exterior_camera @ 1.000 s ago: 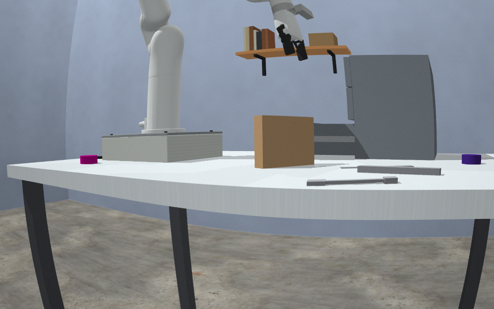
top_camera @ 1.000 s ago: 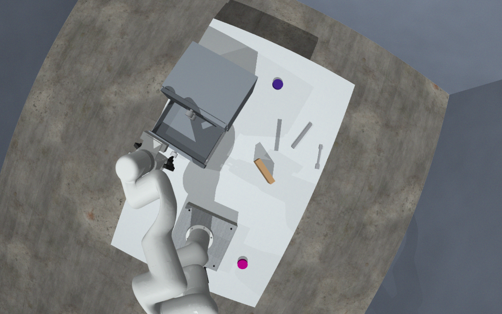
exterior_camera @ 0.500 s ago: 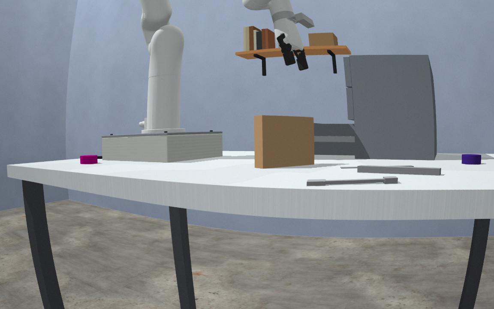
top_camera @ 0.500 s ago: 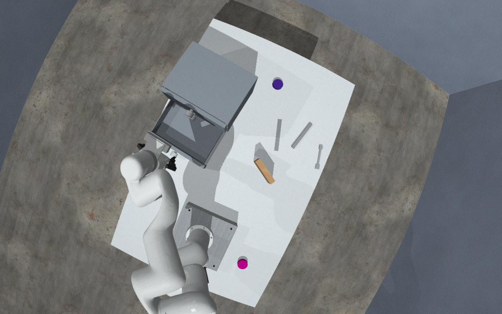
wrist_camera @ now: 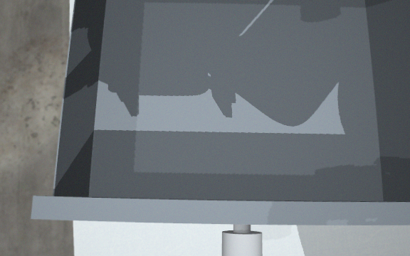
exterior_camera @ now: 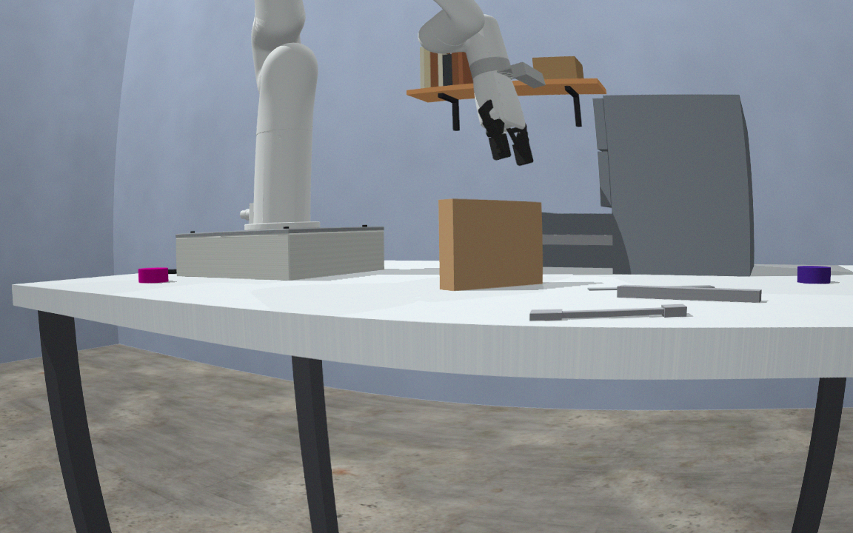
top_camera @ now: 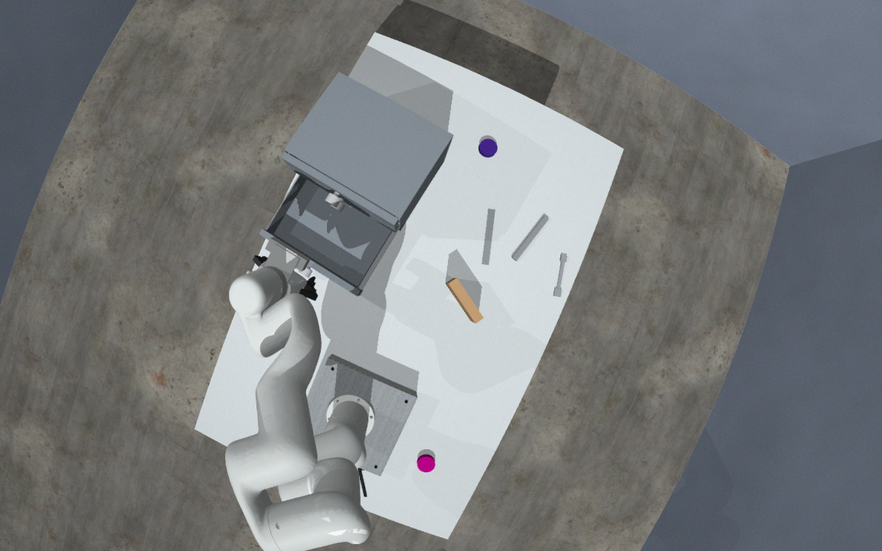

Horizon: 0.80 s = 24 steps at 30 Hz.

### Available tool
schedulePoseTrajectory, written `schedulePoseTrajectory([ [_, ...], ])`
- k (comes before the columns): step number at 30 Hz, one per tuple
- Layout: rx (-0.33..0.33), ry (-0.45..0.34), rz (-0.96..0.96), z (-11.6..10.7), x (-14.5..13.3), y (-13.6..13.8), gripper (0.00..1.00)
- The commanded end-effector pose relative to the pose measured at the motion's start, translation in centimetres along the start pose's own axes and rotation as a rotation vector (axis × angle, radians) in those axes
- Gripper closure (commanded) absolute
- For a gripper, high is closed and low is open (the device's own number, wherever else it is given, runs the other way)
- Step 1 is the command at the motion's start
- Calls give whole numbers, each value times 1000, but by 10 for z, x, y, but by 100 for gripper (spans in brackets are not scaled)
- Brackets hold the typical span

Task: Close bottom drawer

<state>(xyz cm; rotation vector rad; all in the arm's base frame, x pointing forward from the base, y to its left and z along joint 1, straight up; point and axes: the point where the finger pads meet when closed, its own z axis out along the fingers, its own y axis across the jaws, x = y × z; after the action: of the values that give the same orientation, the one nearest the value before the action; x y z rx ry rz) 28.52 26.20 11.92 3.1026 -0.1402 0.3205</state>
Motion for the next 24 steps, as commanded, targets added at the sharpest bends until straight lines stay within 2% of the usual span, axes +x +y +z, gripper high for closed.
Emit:
schedulePoseTrajectory([
  [1, 6, 9, 2, 32, -2, -4, 0],
  [3, 6, 9, 2, 32, -2, -4, 0],
  [11, 6, 9, 2, 55, -7, -4, 0],
  [24, 6, 9, 2, 57, -7, -4, 0],
])
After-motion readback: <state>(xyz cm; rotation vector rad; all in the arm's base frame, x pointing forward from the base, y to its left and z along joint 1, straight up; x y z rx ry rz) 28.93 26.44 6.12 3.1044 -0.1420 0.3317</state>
